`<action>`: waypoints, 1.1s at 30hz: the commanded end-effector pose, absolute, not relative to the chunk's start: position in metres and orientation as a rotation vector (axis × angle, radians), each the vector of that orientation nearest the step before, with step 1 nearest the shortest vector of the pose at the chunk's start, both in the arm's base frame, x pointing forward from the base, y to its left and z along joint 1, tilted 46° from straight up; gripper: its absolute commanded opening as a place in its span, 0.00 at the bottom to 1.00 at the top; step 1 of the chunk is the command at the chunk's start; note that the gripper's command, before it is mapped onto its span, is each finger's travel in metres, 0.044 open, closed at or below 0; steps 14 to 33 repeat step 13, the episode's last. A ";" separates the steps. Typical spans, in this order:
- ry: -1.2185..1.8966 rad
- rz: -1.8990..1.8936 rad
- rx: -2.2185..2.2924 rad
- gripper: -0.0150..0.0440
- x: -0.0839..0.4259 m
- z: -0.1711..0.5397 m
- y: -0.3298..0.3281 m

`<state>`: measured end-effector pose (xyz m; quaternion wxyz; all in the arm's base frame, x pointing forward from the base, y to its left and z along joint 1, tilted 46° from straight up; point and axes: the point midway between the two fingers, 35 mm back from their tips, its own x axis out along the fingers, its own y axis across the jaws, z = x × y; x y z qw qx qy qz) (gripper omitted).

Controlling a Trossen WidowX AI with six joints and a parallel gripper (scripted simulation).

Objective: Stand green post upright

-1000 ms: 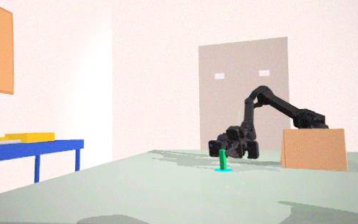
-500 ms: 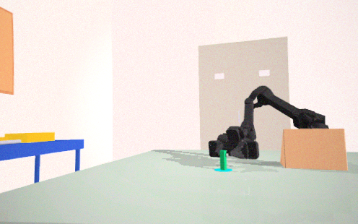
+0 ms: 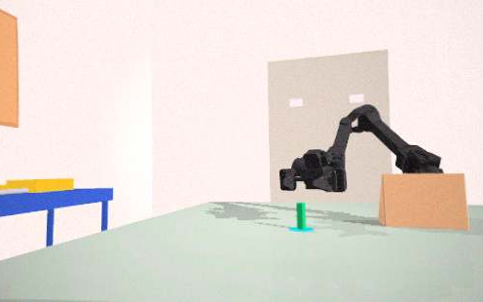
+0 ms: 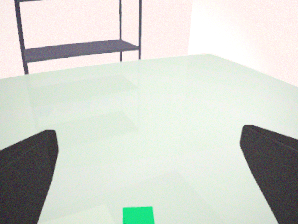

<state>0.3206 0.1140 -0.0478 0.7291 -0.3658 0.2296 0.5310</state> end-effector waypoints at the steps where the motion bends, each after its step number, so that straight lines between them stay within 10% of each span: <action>1: 0.507 1.170 -0.799 0.93 0.314 -0.030 0.133; 13: 1.021 1.093 -0.820 0.93 0.328 -0.061 0.155; 33: 1.021 1.093 -0.820 0.93 0.328 -0.061 0.155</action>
